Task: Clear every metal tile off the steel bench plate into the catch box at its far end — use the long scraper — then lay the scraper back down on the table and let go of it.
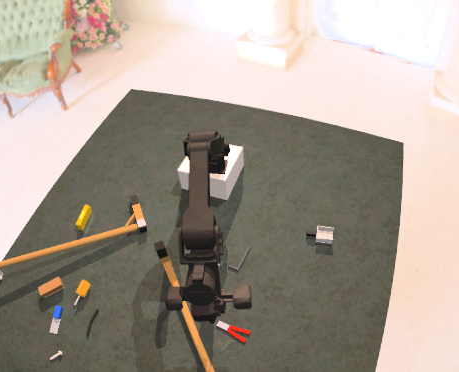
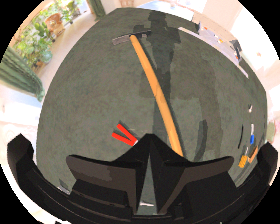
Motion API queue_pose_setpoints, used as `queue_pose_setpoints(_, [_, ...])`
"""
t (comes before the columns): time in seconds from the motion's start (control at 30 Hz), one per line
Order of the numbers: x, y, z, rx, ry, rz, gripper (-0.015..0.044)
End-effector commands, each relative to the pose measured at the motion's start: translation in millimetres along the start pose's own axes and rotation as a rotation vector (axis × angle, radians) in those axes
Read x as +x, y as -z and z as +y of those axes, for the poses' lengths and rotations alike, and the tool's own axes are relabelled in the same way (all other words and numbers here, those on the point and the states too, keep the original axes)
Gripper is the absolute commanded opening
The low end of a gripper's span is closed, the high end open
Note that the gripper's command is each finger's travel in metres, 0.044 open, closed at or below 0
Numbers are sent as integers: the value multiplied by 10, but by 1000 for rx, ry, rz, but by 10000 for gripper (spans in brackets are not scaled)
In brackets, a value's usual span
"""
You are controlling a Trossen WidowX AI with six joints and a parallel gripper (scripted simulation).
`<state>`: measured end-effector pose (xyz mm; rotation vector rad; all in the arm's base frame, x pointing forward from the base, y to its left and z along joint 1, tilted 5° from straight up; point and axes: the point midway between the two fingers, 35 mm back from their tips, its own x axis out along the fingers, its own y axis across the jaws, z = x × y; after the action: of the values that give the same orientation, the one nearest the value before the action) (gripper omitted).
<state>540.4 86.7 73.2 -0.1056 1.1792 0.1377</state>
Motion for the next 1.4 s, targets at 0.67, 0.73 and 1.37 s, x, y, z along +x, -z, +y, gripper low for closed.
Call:
queue_pose_setpoints(0.67, [612, 216, -6, 5, 6, 4, 0])
queue_pose_setpoints(0.73, [660, 238, -6, 5, 6, 4, 0])
queue_pose_setpoints(1.37, [1096, 473, -8, 5, 6, 5, 0])
